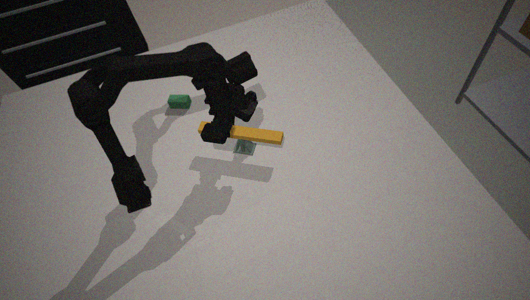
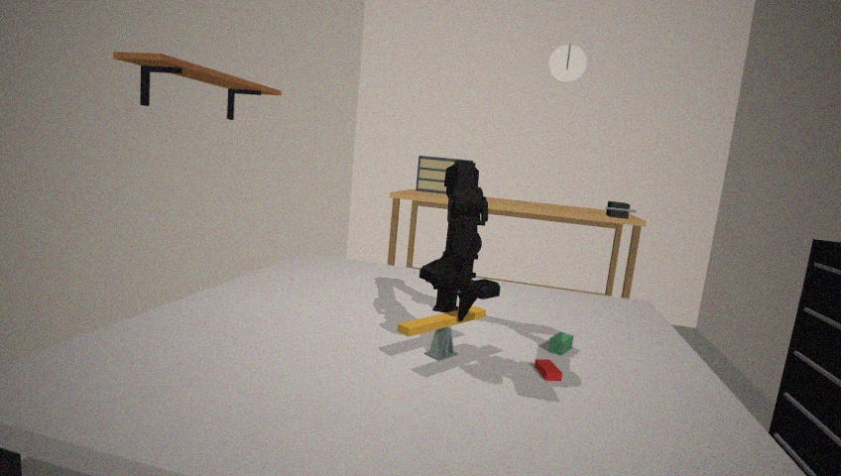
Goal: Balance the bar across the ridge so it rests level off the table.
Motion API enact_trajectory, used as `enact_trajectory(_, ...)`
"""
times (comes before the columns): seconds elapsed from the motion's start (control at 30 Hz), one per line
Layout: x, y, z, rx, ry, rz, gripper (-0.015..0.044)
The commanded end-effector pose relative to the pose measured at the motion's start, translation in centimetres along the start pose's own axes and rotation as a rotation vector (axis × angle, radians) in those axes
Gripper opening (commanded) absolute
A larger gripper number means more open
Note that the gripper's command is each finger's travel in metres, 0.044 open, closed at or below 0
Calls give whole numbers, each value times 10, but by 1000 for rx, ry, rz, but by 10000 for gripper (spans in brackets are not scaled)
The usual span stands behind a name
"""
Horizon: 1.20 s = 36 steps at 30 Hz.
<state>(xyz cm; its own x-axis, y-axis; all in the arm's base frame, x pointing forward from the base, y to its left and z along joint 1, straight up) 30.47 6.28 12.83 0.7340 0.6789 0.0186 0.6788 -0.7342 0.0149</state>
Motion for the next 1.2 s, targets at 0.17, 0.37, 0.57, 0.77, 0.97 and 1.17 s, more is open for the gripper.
enact_trajectory(0.17, 0, 0, 0, 0, 0, 0, 169)
enact_trajectory(0.37, 0, 0, 0, 0, 0, 0, 170)
enact_trajectory(0.57, 0, 0, 0, 0, 0, 0, 171)
enact_trajectory(0.77, 0, 0, 0, 0, 0, 0, 172)
enact_trajectory(0.97, 0, 0, 0, 0, 0, 0, 173)
enact_trajectory(1.17, 0, 0, 0, 0, 0, 0, 185)
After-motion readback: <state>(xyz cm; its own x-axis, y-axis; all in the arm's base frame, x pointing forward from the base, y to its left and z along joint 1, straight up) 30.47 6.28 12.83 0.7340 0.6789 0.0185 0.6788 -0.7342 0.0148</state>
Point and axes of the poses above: the point midway between the two fingers, 35 mm back from their tips, its own z axis out along the fingers, its own x axis across the jaws, y = z × x, the point moved 1 cm from there along -z, back along the fingers, and after that the axes turned 14 degrees about z, right-handed, at the moved point
